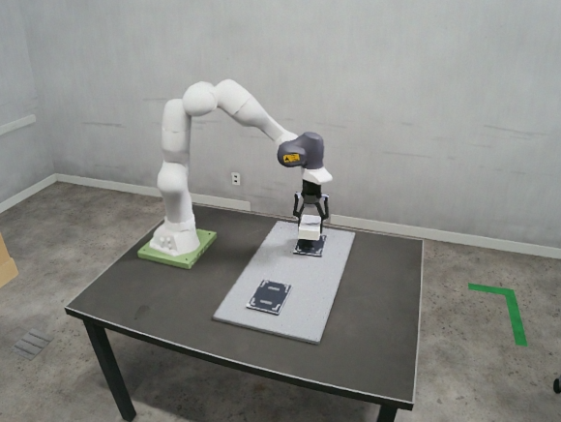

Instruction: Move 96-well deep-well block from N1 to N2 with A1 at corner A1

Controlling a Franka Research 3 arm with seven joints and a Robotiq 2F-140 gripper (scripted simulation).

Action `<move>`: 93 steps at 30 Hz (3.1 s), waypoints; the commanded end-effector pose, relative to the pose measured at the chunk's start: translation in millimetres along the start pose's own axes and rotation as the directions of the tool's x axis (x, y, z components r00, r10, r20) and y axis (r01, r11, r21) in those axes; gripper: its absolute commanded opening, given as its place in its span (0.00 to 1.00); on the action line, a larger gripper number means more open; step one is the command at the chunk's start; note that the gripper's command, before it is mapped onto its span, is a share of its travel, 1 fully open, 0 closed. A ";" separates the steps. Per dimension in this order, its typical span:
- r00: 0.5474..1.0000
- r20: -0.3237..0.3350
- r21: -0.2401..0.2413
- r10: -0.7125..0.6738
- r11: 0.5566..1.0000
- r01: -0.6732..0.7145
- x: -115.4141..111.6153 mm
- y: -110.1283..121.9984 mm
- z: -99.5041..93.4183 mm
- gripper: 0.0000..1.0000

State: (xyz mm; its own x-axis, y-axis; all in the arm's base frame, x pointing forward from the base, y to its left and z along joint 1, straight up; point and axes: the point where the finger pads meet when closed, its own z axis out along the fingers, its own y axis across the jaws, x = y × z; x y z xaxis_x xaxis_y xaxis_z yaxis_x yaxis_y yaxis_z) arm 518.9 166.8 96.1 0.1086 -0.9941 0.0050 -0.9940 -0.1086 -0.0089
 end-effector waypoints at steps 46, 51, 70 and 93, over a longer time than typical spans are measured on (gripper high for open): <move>0.999 -0.001 -0.003 0.040 0.999 -0.040 -15.6 -3.9 7.5 0.60; 0.999 -0.001 -0.003 0.040 0.999 -0.040 -15.7 -4.4 15.9 0.60; 0.999 -0.001 -0.003 0.040 0.999 -0.040 -16.3 -6.2 42.5 0.60; 0.999 -0.001 -0.003 0.040 0.999 -0.040 -16.6 -6.9 56.5 0.60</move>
State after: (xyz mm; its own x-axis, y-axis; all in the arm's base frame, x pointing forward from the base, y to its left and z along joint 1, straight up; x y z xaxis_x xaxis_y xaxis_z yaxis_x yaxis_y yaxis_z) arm 521.5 182.2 37.6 0.0697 -0.9975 0.0099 -0.9976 -0.0697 0.0020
